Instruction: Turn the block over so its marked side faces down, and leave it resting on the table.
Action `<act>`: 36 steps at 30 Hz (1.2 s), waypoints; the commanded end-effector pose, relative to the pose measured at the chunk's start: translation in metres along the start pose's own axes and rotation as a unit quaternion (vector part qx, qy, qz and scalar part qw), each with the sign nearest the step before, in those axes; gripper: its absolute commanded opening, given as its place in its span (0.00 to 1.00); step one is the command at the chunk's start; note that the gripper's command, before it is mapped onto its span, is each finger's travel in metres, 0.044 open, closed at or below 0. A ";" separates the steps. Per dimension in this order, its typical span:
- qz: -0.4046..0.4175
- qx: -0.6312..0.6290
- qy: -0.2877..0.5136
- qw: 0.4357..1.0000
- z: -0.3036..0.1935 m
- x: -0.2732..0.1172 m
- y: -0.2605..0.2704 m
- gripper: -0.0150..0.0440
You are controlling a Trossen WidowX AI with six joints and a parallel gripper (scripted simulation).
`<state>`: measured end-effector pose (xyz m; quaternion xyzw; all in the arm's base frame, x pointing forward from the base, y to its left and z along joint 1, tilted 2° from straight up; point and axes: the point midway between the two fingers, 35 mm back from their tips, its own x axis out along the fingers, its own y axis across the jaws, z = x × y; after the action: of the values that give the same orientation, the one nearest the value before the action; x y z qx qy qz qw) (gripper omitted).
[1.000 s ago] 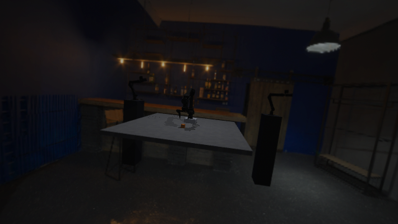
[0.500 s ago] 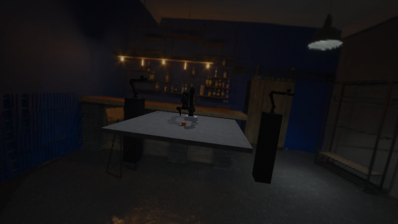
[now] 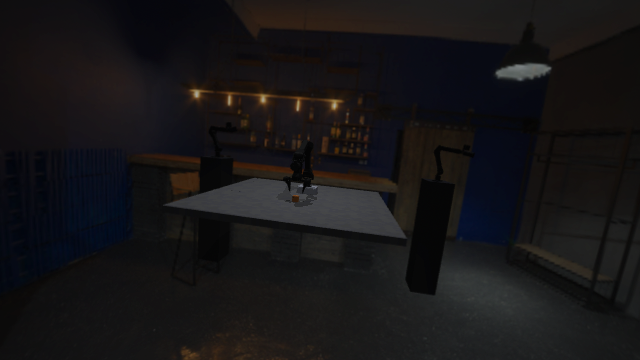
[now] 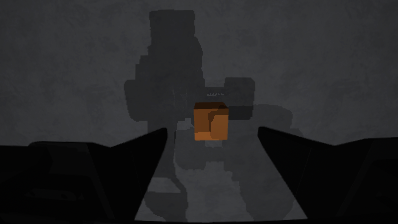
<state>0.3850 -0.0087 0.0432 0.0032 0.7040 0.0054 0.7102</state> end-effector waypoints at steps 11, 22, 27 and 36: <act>-0.002 -0.002 0.008 1.000 -0.003 0.023 0.000 1.00; -0.002 -0.002 0.008 1.000 -0.004 0.041 -0.001 1.00; -0.002 -0.002 0.008 1.000 -0.004 0.043 -0.001 1.00; -0.002 -0.002 0.008 1.000 -0.004 0.043 -0.001 0.60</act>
<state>0.3828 -0.0084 0.0021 0.0028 0.7080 0.0057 0.7062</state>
